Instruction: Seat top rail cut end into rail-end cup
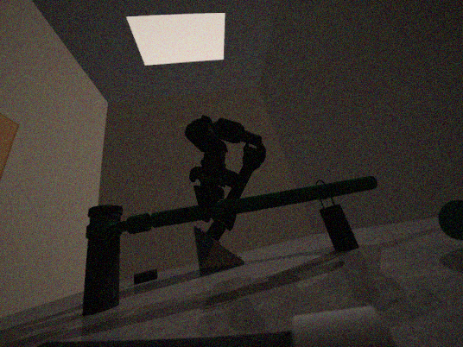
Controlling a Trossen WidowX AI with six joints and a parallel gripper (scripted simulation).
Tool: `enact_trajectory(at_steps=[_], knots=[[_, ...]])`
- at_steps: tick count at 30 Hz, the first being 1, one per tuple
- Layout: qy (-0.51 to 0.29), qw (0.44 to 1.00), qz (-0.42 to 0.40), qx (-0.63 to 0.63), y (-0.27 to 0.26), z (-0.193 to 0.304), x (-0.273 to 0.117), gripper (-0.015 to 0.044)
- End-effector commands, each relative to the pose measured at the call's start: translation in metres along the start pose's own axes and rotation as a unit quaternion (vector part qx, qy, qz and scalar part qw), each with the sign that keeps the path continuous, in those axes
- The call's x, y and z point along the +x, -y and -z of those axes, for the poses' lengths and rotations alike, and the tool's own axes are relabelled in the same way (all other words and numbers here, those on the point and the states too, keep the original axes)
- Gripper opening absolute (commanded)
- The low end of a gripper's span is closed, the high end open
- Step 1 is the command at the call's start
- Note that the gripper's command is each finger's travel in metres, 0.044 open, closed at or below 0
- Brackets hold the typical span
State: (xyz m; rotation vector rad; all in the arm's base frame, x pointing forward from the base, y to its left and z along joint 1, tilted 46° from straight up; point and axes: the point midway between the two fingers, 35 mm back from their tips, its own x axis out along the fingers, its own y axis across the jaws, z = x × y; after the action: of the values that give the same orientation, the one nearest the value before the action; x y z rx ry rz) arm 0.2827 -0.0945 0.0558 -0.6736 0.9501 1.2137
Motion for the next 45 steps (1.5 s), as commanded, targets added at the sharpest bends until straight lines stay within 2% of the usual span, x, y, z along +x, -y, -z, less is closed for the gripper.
enact_trajectory(at_steps=[1, 45], knots=[[-0.006, 1.0, 0.006, 0.003, 0.001, 0.008, -0.004, 0.0], [0.0, 1.0, 0.0, 0.0, -0.001, 0.02, 0.006, 0.0]])
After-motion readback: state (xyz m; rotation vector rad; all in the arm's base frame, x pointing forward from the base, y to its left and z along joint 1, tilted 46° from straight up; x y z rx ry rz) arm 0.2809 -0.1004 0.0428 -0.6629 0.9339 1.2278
